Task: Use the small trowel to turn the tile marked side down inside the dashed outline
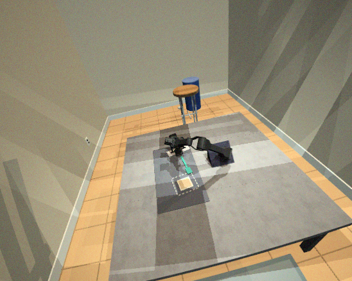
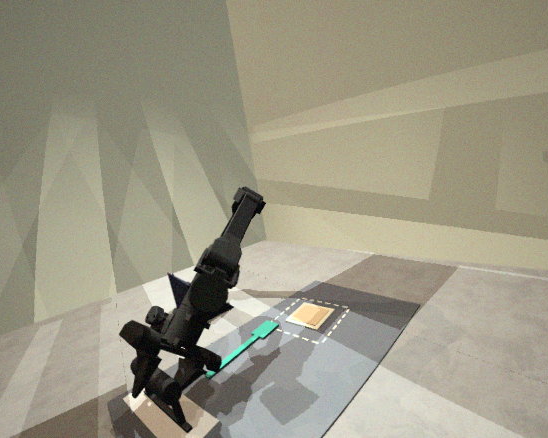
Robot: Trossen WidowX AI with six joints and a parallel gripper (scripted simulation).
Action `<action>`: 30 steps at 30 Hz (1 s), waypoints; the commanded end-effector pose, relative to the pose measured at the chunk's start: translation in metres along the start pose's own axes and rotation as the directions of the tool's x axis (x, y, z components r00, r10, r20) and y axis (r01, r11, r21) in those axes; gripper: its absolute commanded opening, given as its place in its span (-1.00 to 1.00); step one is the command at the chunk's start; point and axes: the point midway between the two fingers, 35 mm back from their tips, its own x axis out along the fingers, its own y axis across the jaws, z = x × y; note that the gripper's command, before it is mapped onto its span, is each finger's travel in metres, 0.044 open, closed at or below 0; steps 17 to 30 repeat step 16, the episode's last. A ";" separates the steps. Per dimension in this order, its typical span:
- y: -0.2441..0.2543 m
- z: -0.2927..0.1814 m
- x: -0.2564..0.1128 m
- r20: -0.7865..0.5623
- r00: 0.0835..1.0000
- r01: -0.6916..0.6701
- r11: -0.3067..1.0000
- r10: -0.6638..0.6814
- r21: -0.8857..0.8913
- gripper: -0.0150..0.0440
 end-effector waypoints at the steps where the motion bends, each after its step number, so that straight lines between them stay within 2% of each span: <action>1: 0.003 -0.003 -0.024 -0.009 1.000 -0.009 1.000 0.009 0.003 0.53; 5: 0.002 -0.002 -0.050 -0.010 1.000 -0.007 1.000 0.007 0.000 0.53; 10: 0.003 -0.001 -0.057 -0.010 1.000 -0.007 1.000 0.007 0.000 0.53; 16: 0.048 0.037 -0.134 -0.011 1.000 -0.012 1.000 0.012 -0.001 0.53; 30: 0.048 0.037 -0.134 -0.011 1.000 -0.012 1.000 0.012 -0.001 0.53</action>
